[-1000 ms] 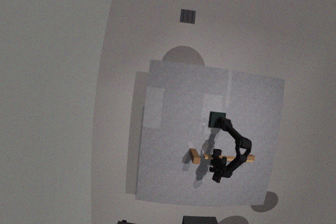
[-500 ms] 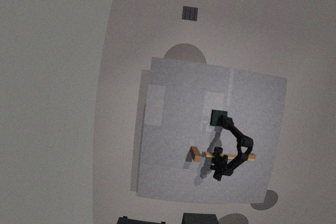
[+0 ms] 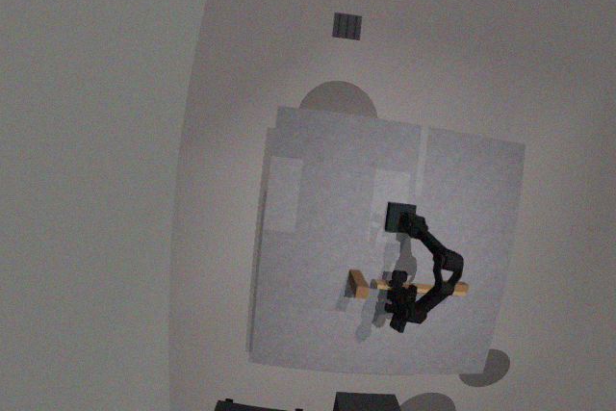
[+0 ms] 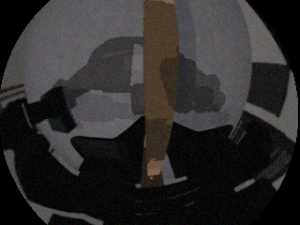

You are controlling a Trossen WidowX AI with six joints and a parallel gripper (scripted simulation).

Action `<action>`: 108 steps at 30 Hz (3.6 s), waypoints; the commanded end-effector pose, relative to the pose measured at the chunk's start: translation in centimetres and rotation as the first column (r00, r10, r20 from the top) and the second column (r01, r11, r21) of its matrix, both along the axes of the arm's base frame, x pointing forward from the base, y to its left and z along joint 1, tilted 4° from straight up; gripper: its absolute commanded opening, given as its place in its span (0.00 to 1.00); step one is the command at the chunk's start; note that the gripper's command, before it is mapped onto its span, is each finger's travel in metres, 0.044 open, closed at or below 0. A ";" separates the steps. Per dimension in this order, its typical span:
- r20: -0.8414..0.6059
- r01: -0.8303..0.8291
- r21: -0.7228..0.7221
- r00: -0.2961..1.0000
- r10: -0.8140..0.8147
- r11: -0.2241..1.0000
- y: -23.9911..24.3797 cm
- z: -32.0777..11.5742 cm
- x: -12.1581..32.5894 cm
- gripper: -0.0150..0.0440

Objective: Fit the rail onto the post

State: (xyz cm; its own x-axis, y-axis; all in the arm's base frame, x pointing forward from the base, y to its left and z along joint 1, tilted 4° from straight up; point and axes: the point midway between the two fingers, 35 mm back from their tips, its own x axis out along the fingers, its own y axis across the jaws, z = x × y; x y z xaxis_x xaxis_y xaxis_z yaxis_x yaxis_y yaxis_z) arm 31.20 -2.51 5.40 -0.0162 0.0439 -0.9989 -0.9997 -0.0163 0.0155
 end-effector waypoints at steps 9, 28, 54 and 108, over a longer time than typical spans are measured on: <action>0.003 -0.001 0.000 1.000 0.001 1.000 -0.4 0.1 0.0 0.25; 0.003 -0.001 -0.001 1.000 0.001 1.000 -1.0 0.2 0.1 0.25; 0.003 -0.001 -0.002 1.000 0.001 1.000 -1.8 0.1 0.2 0.25; 0.003 -0.001 -0.003 1.000 0.001 1.000 -3.5 0.1 0.2 0.25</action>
State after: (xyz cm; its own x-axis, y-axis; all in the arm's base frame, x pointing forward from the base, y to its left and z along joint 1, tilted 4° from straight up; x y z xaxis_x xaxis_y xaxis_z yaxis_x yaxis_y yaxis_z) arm 31.28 -5.81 5.32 -0.0171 0.0453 -0.9988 -0.9997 -0.0169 0.0164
